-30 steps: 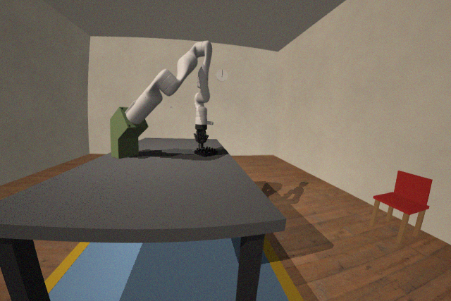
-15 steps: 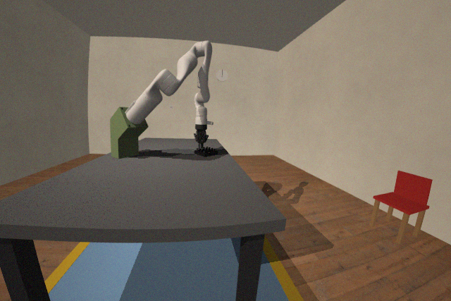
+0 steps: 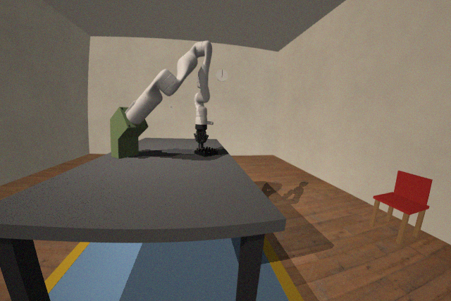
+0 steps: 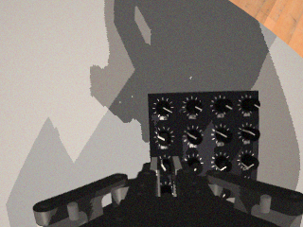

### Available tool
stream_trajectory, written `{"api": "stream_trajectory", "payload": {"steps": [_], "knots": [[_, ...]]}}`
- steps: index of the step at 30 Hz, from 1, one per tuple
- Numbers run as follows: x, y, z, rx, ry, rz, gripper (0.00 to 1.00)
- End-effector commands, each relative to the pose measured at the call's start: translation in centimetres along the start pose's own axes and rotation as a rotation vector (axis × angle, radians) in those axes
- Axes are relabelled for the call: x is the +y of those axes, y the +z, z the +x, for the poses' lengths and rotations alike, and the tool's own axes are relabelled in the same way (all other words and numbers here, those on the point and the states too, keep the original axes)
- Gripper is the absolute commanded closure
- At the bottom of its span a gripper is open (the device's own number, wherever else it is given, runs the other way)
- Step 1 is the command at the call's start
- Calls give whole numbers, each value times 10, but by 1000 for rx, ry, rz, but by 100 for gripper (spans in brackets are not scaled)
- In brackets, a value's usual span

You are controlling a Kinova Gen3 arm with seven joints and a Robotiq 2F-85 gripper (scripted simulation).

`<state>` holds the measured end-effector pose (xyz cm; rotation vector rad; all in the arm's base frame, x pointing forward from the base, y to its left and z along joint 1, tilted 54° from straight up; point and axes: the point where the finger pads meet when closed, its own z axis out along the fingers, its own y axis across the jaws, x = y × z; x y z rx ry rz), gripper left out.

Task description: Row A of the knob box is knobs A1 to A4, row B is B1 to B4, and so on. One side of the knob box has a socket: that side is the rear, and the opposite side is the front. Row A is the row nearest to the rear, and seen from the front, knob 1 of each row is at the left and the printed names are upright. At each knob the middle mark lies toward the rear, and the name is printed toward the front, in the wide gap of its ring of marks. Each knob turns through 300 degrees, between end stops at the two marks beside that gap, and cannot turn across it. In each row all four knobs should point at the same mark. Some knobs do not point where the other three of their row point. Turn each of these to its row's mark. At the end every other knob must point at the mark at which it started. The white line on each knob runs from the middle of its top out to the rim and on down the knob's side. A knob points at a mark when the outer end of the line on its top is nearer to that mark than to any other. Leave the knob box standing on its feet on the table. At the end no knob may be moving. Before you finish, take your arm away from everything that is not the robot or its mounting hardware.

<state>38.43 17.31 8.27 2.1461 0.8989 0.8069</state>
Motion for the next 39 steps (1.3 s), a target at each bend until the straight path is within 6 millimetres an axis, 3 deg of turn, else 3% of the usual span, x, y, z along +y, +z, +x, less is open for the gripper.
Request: {"api": "stream_trajectory", "payload": {"steps": [1, 39], "knots": [[0, 0, 0, 1, -2, 1, 92], [0, 0, 0, 1, -222, 0, 92]]}}
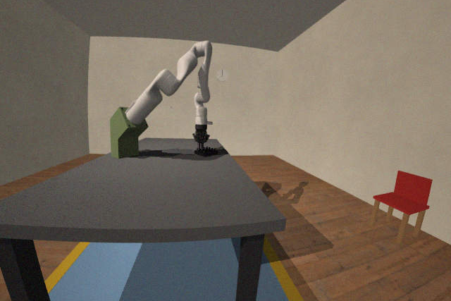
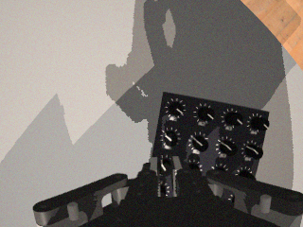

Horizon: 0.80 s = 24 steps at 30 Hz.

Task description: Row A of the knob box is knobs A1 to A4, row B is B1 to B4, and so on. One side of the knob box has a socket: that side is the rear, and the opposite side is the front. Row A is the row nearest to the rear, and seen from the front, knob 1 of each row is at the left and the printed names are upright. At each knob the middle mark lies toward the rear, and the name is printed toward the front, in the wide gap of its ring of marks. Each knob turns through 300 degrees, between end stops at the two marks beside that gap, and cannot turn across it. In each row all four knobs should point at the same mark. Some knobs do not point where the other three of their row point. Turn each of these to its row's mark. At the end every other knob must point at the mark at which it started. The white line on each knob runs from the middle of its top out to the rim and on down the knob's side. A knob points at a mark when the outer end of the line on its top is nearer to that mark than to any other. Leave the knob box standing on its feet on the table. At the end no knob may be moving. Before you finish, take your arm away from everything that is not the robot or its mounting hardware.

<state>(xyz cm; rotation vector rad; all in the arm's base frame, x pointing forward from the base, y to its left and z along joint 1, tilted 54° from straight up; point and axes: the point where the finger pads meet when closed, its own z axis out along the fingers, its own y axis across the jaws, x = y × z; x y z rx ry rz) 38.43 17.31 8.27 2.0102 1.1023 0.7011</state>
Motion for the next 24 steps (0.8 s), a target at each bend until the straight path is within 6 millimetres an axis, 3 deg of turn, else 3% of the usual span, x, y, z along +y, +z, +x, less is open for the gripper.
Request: {"api": "stream_trajectory", "payload": {"steps": [1, 24], "knots": [[0, 0, 0, 1, -24, 1, 92], [0, 0, 0, 1, -345, 0, 92]]}}
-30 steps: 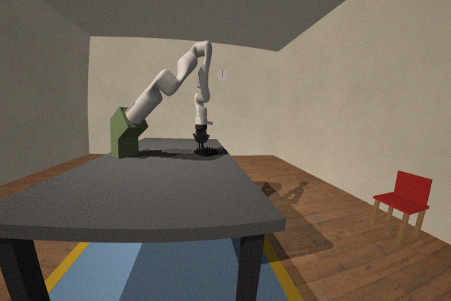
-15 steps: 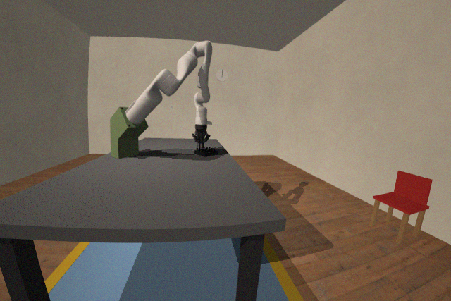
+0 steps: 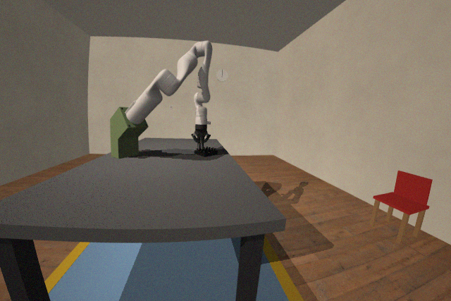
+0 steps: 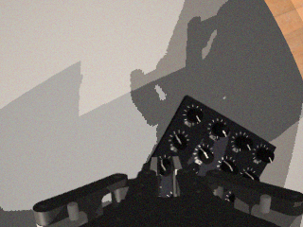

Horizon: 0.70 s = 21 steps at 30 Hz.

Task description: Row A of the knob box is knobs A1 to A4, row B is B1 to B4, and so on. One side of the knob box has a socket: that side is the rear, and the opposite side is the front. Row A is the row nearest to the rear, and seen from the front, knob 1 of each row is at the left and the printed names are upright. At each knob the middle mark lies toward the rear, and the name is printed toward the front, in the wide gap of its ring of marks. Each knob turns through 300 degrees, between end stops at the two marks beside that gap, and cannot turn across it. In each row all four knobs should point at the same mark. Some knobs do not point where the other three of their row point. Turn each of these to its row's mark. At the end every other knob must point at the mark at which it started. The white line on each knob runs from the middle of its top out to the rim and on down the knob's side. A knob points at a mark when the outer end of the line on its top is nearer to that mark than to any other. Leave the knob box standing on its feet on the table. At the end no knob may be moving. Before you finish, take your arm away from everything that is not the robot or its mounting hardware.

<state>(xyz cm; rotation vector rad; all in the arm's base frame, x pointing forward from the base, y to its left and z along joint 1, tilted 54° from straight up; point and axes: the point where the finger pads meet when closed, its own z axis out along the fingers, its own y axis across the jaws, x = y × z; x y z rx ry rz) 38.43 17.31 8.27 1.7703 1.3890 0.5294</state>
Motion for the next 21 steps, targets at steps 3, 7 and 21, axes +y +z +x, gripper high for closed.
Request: {"api": "stream_trajectory", "payload": {"steps": [3, 7, 21], "knots": [[0, 0, 0, 1, -70, 0, 92], [0, 0, 0, 1, -106, 0, 92], [0, 0, 0, 1, -361, 0, 92]]}}
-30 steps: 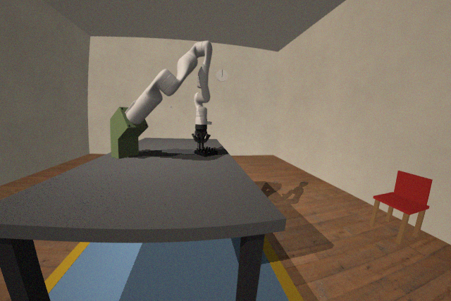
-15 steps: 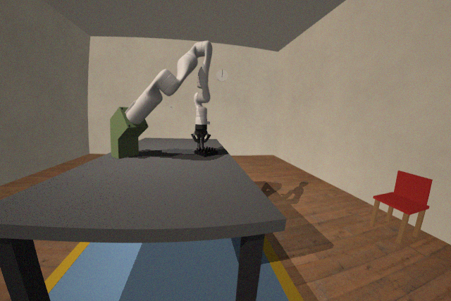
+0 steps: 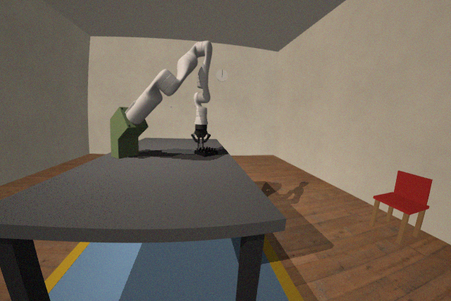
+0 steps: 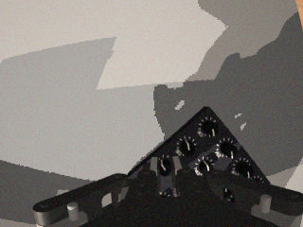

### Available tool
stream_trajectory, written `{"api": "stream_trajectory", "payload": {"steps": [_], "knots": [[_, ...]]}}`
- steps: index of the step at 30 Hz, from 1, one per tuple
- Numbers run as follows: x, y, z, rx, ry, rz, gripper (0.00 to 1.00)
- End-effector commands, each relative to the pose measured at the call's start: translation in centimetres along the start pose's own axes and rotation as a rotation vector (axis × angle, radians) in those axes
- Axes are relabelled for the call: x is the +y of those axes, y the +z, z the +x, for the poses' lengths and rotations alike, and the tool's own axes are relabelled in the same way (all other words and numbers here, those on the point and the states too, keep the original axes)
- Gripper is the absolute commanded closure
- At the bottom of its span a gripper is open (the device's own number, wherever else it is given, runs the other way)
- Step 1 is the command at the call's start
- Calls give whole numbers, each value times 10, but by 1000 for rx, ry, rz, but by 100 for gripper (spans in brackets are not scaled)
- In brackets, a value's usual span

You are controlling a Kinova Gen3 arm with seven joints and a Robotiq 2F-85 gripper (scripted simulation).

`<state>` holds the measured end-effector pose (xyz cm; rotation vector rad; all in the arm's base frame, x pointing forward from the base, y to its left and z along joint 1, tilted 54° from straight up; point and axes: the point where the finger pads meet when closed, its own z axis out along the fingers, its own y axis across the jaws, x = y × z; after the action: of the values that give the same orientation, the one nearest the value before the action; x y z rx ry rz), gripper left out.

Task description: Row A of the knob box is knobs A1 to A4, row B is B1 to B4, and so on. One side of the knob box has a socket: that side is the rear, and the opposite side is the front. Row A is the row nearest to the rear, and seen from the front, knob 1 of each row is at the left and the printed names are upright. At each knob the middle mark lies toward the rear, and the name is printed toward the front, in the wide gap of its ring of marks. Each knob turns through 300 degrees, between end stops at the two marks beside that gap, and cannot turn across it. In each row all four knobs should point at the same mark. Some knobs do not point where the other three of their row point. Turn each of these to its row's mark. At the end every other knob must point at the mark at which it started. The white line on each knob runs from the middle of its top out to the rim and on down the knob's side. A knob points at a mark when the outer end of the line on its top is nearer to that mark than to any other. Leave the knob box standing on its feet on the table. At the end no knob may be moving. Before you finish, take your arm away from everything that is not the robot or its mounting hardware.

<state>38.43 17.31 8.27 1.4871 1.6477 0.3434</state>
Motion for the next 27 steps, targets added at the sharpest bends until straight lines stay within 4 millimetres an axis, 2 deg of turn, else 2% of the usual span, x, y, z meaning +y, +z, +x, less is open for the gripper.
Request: {"api": "stream_trajectory", "payload": {"steps": [1, 27], "knots": [[0, 0, 0, 1, -36, 0, 92], [0, 0, 0, 1, -393, 0, 92]]}}
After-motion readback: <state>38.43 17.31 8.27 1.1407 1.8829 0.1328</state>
